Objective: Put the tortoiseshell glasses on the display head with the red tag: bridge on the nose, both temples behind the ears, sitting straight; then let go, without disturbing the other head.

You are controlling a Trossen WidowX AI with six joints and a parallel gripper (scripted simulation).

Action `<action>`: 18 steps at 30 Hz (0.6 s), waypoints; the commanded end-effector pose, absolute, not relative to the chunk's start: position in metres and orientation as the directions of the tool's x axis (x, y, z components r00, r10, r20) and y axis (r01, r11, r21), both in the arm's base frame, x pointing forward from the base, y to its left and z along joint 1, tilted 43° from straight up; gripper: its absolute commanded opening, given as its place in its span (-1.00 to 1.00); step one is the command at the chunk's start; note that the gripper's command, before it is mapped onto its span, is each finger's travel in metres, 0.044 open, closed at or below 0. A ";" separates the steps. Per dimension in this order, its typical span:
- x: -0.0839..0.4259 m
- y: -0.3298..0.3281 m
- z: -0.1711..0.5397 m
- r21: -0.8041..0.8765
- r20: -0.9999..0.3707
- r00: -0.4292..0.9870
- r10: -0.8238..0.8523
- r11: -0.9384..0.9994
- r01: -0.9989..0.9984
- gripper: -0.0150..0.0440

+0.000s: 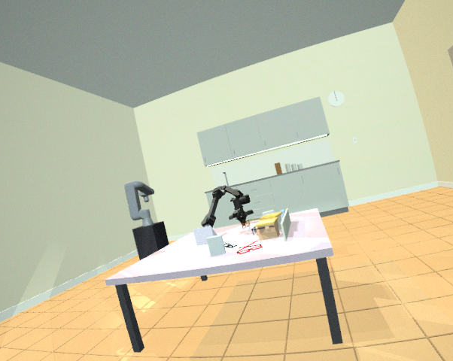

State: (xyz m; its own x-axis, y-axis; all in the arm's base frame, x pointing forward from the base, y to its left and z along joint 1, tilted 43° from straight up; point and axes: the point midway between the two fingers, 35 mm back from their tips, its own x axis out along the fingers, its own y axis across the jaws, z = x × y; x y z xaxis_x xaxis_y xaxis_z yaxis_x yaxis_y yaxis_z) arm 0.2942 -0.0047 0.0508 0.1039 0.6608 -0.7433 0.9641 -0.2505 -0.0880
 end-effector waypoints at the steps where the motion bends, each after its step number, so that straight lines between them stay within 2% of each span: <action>1: 0.300 -0.005 0.050 -0.092 -0.739 0.104 0.665 -0.253 0.963 -0.49; 18: 0.322 -0.010 0.047 -0.094 -0.739 0.101 0.666 -0.250 0.964 -0.49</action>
